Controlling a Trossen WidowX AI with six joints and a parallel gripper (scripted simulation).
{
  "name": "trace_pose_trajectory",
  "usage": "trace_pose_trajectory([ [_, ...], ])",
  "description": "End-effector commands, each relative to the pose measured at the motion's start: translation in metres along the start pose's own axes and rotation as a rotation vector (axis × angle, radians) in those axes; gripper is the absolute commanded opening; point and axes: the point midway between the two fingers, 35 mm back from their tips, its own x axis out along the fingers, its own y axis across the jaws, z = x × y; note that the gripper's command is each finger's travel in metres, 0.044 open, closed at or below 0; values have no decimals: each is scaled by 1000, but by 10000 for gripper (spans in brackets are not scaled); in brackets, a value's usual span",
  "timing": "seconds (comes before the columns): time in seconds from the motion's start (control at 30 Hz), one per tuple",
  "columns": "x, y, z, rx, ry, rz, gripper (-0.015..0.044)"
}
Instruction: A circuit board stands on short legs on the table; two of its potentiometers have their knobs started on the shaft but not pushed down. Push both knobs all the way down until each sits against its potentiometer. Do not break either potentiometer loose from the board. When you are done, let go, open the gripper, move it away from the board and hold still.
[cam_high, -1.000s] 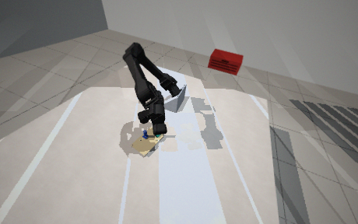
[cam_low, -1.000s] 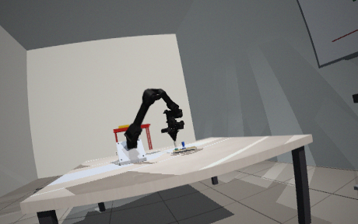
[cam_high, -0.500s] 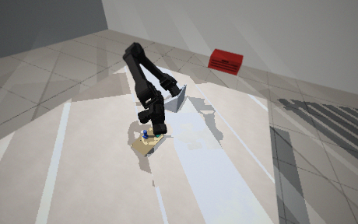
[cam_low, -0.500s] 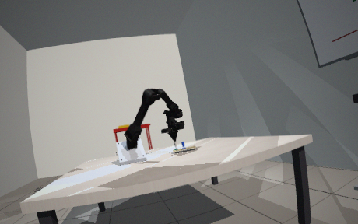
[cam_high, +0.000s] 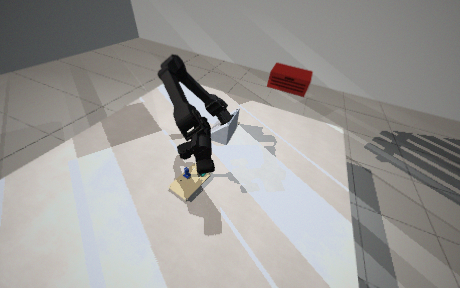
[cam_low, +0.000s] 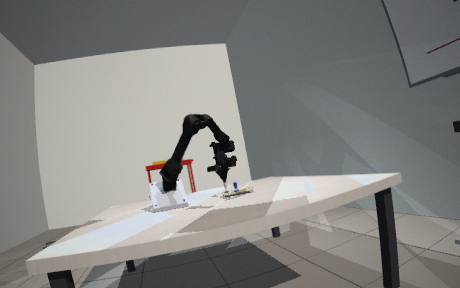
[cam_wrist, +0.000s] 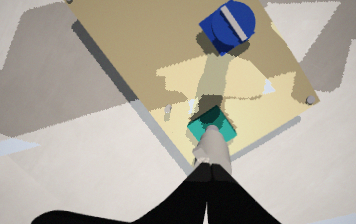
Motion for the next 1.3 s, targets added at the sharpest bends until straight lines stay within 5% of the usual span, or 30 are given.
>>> trace_pose_trajectory([
  [0.0, 12, -1, 2, 12, 3, -17, 0],
  [1.27, 19, -1, 2, 12, 3, -18, 0],
])
